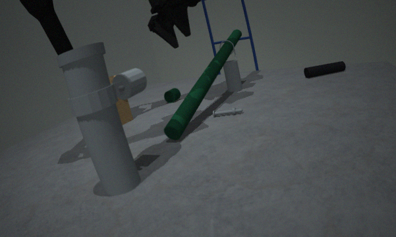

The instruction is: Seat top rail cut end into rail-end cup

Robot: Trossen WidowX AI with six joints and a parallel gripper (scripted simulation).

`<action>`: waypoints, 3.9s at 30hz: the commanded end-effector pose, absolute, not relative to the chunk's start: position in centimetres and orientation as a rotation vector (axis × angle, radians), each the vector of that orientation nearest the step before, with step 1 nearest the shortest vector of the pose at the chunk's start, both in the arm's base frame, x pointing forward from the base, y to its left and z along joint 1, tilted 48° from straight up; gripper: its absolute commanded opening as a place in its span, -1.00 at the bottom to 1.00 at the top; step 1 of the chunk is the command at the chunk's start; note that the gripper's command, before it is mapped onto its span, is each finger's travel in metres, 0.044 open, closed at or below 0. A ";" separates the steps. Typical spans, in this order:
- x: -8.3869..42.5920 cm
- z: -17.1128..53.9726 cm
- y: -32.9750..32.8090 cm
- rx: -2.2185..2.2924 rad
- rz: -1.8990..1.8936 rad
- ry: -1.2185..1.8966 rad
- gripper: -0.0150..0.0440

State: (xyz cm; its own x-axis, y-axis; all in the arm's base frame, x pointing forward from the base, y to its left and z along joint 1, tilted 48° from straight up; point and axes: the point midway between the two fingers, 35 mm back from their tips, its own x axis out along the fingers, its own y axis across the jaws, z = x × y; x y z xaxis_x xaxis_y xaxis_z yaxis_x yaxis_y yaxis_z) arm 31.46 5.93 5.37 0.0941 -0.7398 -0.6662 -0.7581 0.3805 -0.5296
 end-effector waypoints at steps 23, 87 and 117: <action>30.6 -0.6 1.3 -1.653 0.745 1.928 1.00; 29.5 -5.6 -4.2 -1.655 0.742 1.930 0.06; 30.5 -0.5 -1.3 -1.770 0.598 2.081 -0.49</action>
State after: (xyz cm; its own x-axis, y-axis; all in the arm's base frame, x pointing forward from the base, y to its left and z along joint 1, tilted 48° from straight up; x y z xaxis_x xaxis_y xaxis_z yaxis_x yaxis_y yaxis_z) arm 29.96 -1.96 -1.92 -0.1792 -0.8111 -0.5568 -0.9838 0.1472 0.1023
